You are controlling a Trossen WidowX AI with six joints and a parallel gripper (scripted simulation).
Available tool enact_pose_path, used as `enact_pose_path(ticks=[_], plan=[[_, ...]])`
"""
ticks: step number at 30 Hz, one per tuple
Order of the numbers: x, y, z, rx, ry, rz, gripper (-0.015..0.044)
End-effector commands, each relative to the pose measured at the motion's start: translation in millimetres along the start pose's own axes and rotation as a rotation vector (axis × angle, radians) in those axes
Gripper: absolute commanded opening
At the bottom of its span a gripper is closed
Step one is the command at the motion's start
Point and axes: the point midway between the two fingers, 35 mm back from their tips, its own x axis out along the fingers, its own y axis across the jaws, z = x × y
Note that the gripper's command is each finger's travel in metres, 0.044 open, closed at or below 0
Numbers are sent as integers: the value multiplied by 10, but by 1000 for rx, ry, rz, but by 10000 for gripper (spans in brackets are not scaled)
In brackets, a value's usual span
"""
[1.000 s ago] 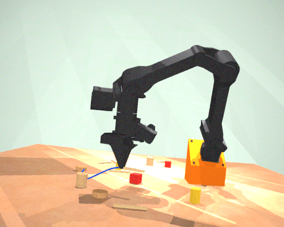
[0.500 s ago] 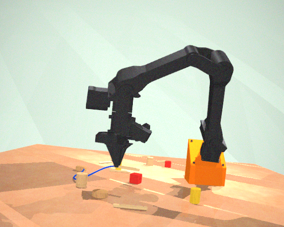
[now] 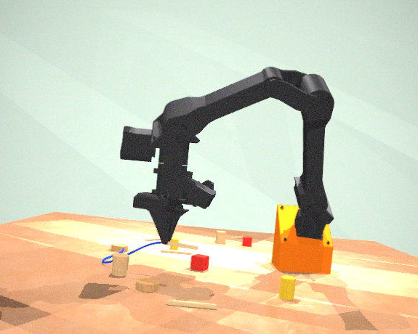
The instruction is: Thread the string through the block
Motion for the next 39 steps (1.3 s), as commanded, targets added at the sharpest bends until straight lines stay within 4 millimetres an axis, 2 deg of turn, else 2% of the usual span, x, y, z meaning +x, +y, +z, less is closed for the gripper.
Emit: enact_pose_path(ticks=[1,39], plan=[[-10,19,-54,0,4,3,0],[-20,217,-465,21,7,8,0]])
